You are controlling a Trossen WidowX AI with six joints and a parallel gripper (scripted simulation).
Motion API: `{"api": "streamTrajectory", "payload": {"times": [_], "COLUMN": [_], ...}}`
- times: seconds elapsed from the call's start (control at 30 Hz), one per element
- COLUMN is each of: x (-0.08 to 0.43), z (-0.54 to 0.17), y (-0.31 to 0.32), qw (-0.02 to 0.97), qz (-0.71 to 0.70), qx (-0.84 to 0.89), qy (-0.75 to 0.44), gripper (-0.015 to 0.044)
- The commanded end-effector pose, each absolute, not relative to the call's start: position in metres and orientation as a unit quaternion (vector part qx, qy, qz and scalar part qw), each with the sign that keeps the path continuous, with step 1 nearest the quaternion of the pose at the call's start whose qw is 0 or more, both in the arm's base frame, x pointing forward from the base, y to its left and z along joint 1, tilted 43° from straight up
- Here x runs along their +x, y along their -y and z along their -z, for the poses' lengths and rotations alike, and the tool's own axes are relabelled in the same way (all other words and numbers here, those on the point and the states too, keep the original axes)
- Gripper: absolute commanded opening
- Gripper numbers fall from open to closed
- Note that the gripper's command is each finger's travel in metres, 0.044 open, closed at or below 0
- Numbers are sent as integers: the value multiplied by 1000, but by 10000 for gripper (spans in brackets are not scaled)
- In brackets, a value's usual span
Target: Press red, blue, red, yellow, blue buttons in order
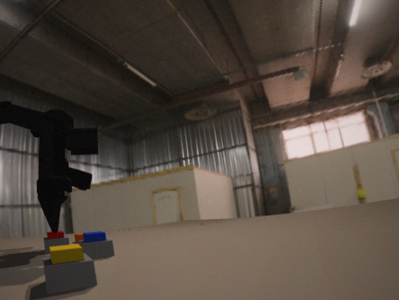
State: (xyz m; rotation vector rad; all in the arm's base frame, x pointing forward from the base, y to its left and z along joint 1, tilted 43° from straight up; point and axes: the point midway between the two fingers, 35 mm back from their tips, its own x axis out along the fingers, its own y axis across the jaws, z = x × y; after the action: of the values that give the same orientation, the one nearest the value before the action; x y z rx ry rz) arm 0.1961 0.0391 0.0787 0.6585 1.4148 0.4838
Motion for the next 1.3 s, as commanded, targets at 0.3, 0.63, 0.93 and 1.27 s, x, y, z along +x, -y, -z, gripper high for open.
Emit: {"api": "streamTrajectory", "payload": {"times": [0.3, 0.63, 0.93, 1.27], "x": [188, 213, 235, 242], "z": [-138, -117, -71, -26], "y": [16, 60, 110, 69], "qw": [685, 685, 686, 687], "qz": [-214, -214, -214, -215], "qx": [293, 292, 291, 292], "qy": [-632, -632, -631, -630], "gripper": [20, 20, 20, 20]}}
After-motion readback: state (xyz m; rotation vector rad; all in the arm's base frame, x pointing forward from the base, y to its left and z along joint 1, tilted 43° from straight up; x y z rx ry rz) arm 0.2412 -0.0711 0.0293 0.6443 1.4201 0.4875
